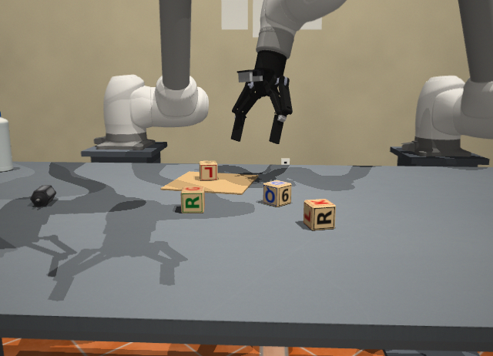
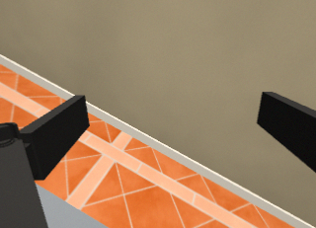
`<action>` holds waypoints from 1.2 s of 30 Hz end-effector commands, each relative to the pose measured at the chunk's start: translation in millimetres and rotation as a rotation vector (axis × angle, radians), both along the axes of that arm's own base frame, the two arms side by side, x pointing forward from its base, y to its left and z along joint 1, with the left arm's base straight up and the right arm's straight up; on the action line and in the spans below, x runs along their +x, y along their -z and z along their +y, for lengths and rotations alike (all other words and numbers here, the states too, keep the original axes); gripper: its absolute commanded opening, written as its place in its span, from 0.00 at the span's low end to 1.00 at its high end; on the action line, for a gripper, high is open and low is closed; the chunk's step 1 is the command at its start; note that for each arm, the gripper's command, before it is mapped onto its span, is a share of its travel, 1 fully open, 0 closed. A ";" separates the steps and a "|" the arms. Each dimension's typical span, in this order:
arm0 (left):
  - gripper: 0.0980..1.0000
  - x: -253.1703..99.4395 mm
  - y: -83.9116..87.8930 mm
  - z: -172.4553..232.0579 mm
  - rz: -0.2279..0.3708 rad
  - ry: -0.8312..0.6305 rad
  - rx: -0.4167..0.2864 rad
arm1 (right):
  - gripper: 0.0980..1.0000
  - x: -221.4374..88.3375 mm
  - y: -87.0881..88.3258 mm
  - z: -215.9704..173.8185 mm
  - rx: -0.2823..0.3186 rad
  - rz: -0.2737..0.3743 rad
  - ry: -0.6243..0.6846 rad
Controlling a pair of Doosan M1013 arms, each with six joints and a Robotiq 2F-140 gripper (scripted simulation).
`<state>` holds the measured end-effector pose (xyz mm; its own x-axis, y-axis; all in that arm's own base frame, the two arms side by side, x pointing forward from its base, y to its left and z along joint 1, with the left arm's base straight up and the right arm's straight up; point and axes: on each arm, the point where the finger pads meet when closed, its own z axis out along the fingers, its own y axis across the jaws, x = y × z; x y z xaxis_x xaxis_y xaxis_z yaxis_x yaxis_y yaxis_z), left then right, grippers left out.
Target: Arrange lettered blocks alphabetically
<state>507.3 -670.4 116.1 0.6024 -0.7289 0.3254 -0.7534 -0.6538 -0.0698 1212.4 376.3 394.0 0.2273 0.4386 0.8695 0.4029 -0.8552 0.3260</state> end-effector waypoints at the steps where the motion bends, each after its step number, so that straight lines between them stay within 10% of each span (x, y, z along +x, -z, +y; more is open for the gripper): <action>1: 1.00 -11.4 6.6 18.1 0.024 -0.001 0.038 | 1.00 -0.1 -2.2 0.0 0.001 -0.002 0.000; 18: 1.00 -126.2 43.5 184.3 0.304 0.005 0.425 | 1.00 -0.1 -2.2 0.0 0.001 -0.002 0.000; 36: 1.00 -272.5 12.0 373.8 0.651 0.038 0.814 | 1.00 -0.1 -2.2 0.0 0.001 -0.002 0.000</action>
